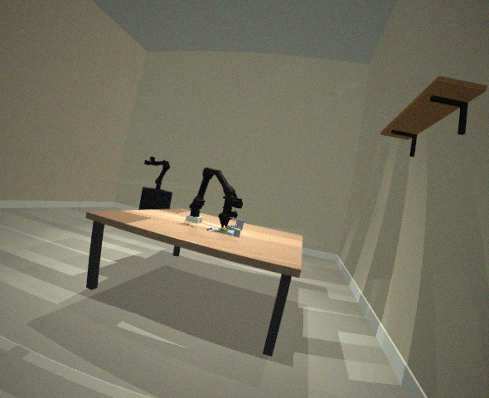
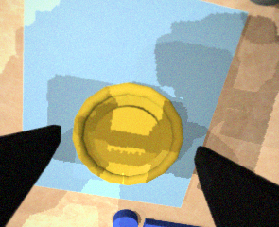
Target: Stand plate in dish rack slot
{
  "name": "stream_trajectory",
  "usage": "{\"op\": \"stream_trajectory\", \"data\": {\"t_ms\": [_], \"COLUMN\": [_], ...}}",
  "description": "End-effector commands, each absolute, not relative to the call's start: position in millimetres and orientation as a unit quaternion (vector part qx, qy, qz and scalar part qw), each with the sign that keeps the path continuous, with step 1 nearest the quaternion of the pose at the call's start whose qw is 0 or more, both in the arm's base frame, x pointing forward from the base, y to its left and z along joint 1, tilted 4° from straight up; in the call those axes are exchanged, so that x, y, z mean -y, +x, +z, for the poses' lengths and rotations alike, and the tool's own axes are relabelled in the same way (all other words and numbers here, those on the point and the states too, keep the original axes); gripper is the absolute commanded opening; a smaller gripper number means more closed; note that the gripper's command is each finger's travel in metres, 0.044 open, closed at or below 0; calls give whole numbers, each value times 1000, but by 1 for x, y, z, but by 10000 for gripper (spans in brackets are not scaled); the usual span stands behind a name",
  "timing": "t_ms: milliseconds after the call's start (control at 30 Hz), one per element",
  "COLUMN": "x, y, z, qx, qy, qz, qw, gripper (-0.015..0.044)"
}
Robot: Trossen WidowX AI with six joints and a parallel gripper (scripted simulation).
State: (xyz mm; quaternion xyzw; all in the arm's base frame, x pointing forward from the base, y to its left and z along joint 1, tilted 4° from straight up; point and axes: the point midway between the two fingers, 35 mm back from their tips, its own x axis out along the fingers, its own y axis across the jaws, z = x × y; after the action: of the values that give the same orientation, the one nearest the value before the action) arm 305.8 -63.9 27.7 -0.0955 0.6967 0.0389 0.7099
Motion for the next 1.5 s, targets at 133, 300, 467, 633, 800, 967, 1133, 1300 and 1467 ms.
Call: {"op": "stream_trajectory", "data": {"t_ms": [133,300,467,633,800,967,1133,1300,1467], "x": [65,65,65,65,65,65,64,63,61], "y": [304,304,304,304,304,304,307,313,316], "z": [13,6,6,6,6,6,17,41,65], "qx": [-700,-700,-700,-700,-700,-700,-700,-700,-698], "qy": [-98,-98,-98,-98,-98,-98,-98,-98,-100], "qz": [41,41,41,41,41,41,41,41,46], "qw": [706,706,706,706,706,706,706,706,708], "gripper": [400,400,391,385,351,318,187,56,0]}}
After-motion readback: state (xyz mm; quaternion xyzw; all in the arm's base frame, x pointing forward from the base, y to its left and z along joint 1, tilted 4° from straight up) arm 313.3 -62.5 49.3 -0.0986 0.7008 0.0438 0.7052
